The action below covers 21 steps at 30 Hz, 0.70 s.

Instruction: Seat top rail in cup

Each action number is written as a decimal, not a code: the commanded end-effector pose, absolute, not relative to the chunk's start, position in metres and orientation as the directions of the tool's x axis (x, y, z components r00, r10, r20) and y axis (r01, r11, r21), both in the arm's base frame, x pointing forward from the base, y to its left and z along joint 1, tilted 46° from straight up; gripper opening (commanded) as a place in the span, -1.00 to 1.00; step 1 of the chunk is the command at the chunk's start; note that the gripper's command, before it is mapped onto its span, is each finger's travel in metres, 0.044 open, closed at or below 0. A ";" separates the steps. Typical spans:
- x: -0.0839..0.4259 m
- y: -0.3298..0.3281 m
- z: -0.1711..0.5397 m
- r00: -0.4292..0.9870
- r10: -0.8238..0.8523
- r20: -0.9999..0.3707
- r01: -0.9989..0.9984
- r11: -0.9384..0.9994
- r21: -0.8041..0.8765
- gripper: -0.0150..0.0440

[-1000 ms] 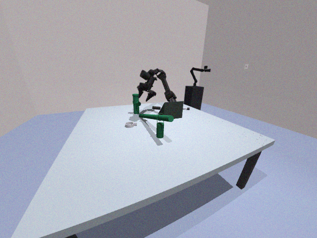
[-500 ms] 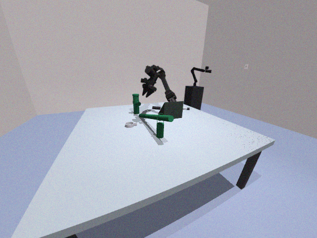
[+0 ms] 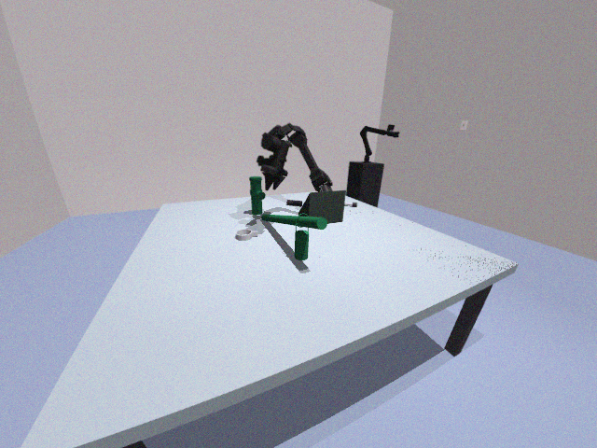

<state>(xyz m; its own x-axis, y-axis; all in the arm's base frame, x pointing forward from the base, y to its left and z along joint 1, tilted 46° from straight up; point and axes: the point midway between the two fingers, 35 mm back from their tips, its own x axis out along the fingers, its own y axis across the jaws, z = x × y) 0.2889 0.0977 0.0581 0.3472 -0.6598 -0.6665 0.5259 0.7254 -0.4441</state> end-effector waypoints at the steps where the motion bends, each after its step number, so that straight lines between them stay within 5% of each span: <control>1: 0.299 0.082 0.035 0.170 -0.699 -0.695 0.891 0.410 -0.195 1.00; 5: 0.303 0.071 0.022 0.067 -0.712 -0.699 0.988 0.145 -0.053 1.00; 21: 0.304 0.060 0.012 0.062 -0.712 -0.699 0.990 0.132 -0.046 1.00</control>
<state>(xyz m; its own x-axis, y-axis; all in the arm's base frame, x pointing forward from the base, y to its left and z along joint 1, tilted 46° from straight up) 0.3040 0.0681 0.0197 0.0709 -0.7104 -0.7002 0.9891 0.1409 -0.0427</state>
